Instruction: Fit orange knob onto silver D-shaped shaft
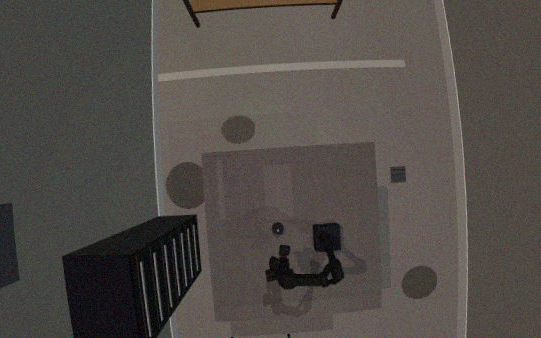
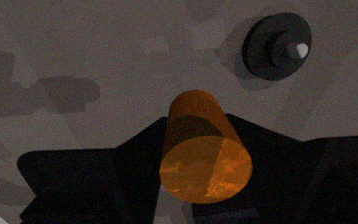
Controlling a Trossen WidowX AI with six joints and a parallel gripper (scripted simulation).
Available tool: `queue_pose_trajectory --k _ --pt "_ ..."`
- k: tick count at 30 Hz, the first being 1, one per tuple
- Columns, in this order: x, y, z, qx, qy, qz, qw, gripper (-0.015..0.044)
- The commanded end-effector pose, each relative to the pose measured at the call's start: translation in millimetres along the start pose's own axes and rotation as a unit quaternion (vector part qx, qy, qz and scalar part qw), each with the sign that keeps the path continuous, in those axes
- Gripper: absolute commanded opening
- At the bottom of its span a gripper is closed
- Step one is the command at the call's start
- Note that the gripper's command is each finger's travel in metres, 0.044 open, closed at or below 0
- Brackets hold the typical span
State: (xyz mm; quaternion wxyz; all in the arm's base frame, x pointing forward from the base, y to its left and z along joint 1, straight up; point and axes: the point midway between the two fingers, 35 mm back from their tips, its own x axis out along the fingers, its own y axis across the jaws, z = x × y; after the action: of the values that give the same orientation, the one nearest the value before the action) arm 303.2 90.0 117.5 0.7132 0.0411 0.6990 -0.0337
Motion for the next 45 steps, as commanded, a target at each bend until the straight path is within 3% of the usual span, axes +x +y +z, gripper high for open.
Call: queue_pose_trajectory --k 1,39,45 --pt "3 -11 6 -0.001 -0.002 -0.001 1.0 0.0" --pt "37 -121 37 -0.001 -0.003 -0.005 1.0 0.0" --pt "37 -121 37 0.048 -0.003 -0.005 0.999 0.0"
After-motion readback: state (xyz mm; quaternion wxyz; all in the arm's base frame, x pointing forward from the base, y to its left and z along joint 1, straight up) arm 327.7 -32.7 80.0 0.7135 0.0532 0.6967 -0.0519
